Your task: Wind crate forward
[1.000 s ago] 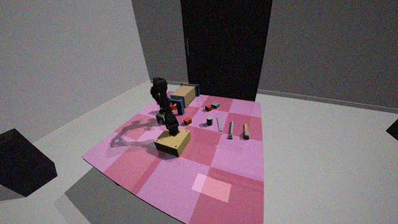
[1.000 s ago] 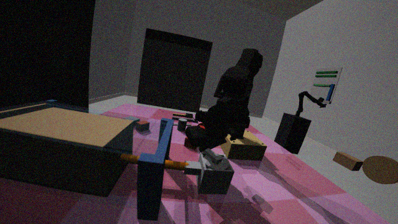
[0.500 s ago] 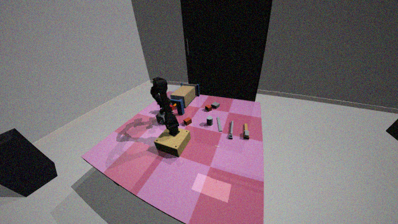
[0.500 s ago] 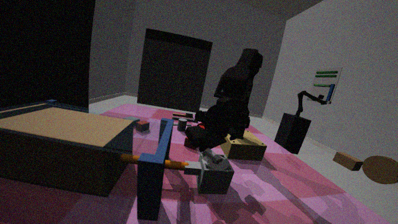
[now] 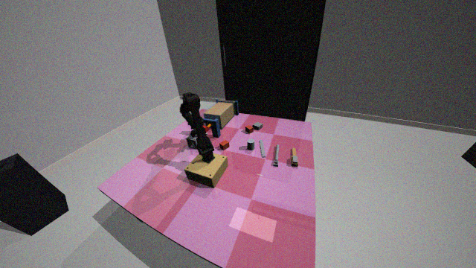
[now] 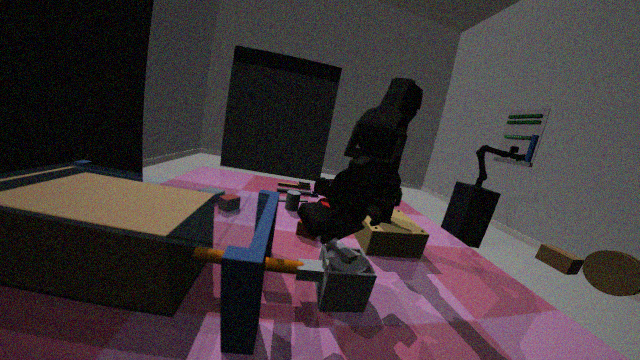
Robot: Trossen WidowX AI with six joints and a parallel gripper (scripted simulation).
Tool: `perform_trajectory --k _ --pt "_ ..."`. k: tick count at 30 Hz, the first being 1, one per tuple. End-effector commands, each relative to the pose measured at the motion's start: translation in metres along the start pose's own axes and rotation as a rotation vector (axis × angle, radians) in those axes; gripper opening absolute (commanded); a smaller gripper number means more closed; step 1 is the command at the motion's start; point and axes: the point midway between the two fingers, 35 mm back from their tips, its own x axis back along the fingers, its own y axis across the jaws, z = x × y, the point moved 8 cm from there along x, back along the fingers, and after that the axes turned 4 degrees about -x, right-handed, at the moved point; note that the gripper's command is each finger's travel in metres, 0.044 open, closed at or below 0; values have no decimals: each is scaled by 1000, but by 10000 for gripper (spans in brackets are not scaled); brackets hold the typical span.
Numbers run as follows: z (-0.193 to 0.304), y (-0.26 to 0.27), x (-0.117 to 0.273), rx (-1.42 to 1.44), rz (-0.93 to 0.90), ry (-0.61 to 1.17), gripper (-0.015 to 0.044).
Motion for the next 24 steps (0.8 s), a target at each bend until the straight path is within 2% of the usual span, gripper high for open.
perform_trajectory --k 1,5,21,22,24 --pt "1 -1 -4 -44 25 1 0" --pt "1 -1 -4 -47 27 1 0" --pt "0 -1 0 -36 13 2 420" --pt "0 -1 0 -36 13 2 440" --pt "0 -1 0 -36 13 2 440"
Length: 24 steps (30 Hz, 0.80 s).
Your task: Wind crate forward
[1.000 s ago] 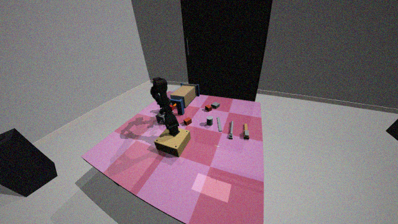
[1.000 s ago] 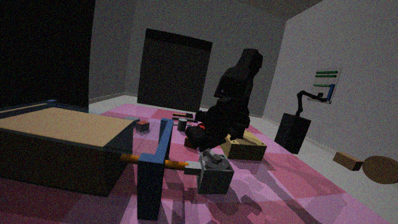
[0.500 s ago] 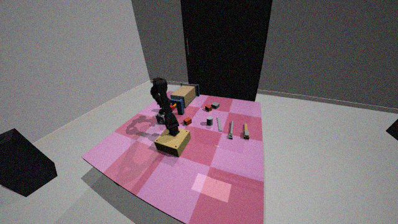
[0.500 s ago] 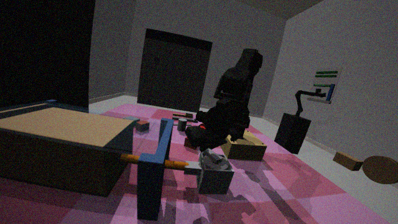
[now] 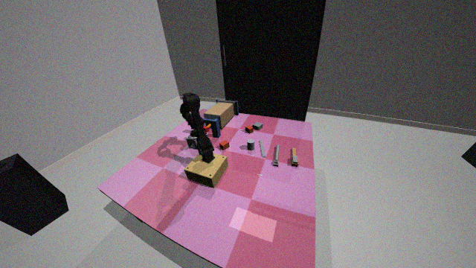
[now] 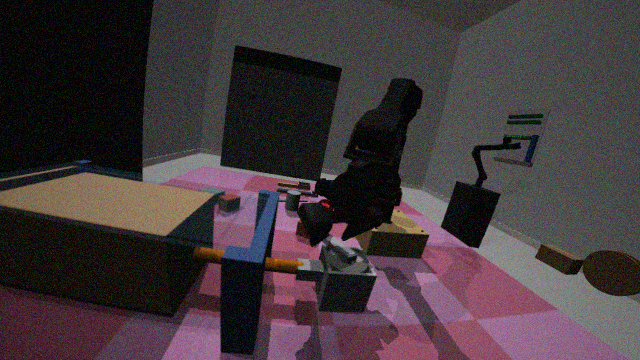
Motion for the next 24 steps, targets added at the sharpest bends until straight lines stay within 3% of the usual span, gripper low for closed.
perform_trajectory --k 1,11,17,24 --pt "-1 1 3 3 4 11 440" --pt "-74 9 113 -3 39 359 440" --pt "-75 10 115 -15 20 354 440" --pt "-75 10 115 -15 20 354 256"
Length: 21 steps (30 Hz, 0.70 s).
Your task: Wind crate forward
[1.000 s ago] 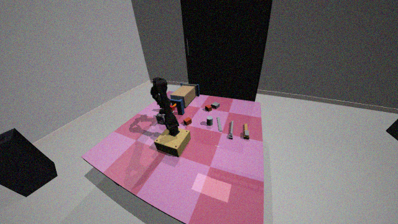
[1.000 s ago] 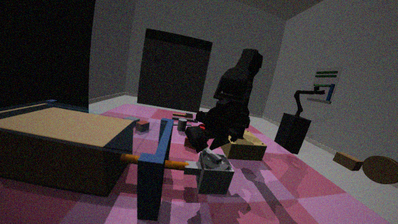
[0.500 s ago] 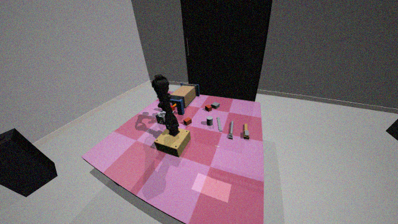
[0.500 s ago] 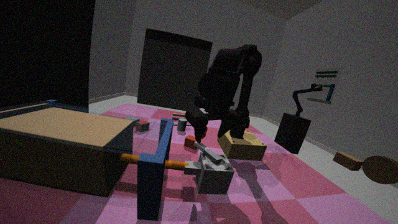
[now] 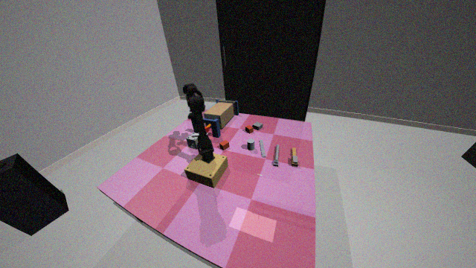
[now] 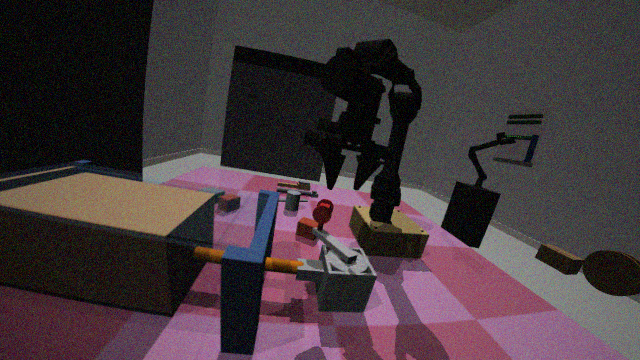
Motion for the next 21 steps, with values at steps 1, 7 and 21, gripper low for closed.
perform_trajectory --k 1,7,21 --pt "0 0 1 -3 -5 -2 230" --pt "0 0 1 -3 -5 -2 72" --pt "-1 1 0 0 14 10 0"
